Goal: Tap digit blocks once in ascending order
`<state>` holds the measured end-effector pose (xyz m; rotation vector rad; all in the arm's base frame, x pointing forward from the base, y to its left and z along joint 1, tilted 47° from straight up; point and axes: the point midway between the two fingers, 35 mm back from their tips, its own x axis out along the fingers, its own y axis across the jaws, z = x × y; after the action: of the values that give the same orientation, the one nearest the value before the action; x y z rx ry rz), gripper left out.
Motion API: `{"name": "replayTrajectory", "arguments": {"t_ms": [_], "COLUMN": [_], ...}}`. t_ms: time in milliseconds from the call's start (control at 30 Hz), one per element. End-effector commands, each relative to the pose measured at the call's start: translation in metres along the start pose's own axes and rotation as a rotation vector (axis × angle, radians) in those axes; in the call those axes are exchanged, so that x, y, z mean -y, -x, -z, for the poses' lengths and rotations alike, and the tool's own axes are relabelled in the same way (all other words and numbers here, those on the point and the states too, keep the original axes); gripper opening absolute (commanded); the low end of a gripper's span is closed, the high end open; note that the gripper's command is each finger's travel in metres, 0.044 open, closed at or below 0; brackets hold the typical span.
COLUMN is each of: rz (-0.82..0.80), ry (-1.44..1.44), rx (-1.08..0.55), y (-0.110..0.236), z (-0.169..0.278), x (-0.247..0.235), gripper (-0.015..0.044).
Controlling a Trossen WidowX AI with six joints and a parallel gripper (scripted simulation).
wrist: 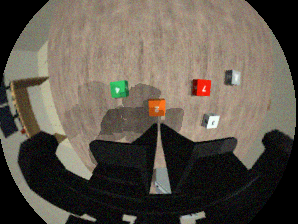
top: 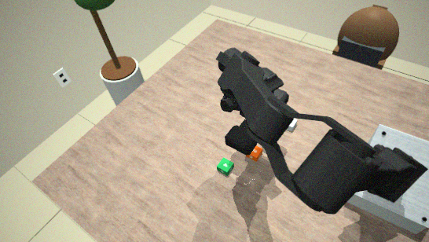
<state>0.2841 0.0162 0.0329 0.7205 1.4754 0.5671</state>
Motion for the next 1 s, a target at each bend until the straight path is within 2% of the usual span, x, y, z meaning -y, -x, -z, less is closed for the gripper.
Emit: {"name": "replayTrajectory", "arguments": {"t_ms": [0, 200, 400, 467, 667, 733, 867, 967], "rz": [0.005, 0.009, 0.019, 0.013, 0.013, 0.014, 0.01, 0.009], "ry": [0.011, 0.01, 0.009, 0.011, 0.012, 0.011, 0.012, 0.012], "rx": [0.024, 0.026, 0.026, 0.025, 0.025, 0.025, 0.025, 0.025], "y": [0.047, 0.05, 0.052, 0.051, 0.05, 0.036, -0.028, -0.031], "z": [-0.001, -0.001, 0.021, 0.031, 0.032, 0.03, 0.03, 0.03], "x": [-0.001, 0.011, 0.119, 0.14, 0.143, 0.144, 0.143, 0.143], "gripper": [0.002, 0.002, 0.002, 0.002, 0.002, 0.002, 0.002, 0.002]}}
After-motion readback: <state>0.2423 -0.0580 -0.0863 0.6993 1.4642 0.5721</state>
